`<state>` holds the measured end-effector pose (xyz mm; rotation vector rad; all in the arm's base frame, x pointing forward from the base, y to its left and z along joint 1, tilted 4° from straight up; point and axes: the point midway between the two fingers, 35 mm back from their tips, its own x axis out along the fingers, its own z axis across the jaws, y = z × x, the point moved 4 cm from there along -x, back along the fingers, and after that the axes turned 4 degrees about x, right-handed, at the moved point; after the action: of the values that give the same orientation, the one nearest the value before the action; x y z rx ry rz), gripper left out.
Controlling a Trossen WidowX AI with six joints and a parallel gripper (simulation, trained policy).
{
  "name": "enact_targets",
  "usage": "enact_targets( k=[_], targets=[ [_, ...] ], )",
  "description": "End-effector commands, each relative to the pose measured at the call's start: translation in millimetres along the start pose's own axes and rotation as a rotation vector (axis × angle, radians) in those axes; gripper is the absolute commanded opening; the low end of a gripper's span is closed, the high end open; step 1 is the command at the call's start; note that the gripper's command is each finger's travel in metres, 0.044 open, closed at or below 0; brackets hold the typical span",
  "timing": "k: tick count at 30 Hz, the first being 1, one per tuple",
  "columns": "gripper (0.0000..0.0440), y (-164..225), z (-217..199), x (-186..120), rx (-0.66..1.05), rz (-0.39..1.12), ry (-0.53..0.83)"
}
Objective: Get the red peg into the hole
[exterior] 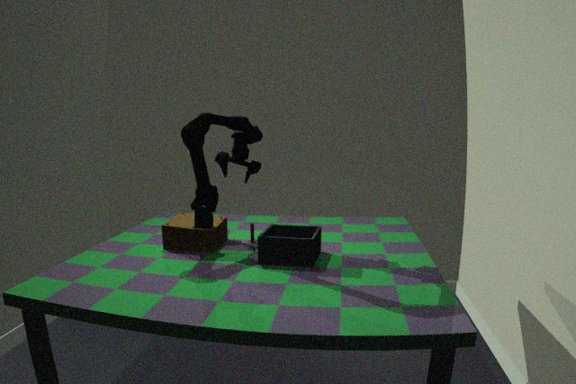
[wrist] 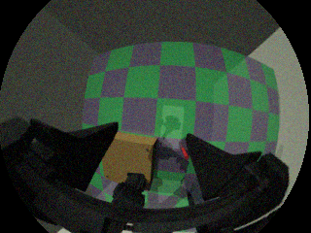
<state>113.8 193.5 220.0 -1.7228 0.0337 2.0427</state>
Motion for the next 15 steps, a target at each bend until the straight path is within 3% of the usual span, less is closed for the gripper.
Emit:
enact_targets(
  k=[1, 15],
  targets=[
    [0.044, 5.5, -8.5, -1.8, 0.133, 0.018, 0.035],
    [0.044, 26.5, -35.3, -3.9, 0.604, 0.072, 0.148]
  ],
)
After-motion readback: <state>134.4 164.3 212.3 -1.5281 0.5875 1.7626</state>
